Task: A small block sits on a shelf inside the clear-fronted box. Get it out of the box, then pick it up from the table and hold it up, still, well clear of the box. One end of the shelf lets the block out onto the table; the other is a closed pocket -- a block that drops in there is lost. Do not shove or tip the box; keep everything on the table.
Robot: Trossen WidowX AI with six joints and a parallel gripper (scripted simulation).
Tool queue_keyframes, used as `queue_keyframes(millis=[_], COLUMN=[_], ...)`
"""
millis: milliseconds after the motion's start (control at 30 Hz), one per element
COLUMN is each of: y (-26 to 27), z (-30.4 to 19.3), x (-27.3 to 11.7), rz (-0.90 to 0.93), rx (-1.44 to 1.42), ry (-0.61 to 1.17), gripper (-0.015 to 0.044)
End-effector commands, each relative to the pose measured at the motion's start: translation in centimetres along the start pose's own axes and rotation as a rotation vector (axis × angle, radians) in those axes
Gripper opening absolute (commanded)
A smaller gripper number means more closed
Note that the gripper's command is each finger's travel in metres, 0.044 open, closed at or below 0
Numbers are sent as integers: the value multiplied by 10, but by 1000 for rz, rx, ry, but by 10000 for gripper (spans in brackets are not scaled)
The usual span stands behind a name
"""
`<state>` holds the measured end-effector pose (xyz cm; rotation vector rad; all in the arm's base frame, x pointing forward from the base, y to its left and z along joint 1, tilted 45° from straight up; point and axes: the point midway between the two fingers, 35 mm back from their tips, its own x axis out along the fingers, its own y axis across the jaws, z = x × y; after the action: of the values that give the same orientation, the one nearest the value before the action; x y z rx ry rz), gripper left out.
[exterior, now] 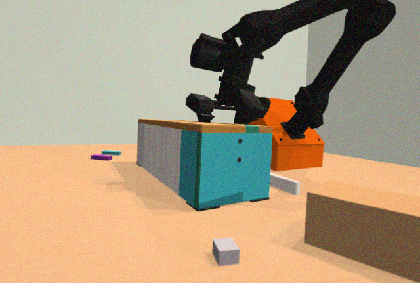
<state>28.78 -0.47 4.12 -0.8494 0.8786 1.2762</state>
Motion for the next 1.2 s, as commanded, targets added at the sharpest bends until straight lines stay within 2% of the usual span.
queue_keyframes(millis=[0, 1167], y=[2, 3], z=[-11, -92], x=[6, 35], rz=[11, 11], rx=[1, 1], ry=[2, 5], gripper=[400, 400])
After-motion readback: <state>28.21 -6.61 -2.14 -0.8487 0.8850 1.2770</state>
